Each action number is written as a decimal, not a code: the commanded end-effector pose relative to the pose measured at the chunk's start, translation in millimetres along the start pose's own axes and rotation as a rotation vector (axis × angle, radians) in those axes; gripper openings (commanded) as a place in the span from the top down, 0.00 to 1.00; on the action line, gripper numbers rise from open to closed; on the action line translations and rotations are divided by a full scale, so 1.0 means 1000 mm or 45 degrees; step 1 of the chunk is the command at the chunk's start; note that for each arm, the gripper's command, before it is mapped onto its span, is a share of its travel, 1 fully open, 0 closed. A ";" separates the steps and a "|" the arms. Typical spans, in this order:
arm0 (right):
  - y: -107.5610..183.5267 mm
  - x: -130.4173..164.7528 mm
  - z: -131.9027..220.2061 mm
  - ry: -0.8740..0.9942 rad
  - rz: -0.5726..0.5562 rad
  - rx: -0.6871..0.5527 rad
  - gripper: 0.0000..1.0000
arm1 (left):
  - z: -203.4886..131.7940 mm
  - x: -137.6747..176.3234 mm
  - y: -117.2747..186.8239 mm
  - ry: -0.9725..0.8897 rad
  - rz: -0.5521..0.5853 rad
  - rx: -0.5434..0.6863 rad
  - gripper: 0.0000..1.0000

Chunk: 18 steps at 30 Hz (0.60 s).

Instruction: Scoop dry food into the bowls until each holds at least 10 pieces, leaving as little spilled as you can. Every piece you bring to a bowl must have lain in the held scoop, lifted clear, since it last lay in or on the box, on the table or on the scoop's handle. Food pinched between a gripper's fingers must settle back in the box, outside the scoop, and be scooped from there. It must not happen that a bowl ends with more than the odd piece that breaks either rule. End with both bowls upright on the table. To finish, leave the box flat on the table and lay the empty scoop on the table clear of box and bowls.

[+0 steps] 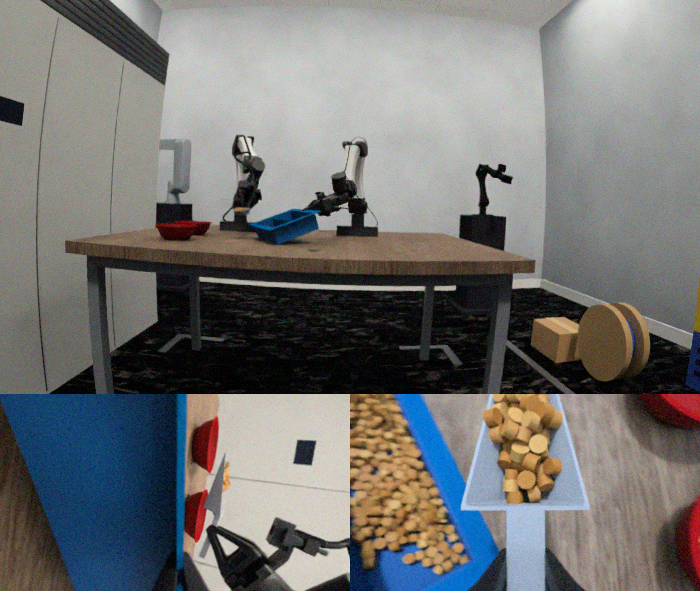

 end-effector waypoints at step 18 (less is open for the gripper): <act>0.019 0.050 -0.063 -0.409 0.180 0.444 1.00 | -0.034 0.002 0.002 -0.146 0.009 0.127 1.00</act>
Point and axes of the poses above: on each arm, the point where the finger pads meet when closed, its own y axis back along the fingers, its own z axis across the jaws, x = y × z, the point moved 9 cm from there along y, back along the fingers, and after that the axes turned 14 degrees about y, right-handed, at the moved point
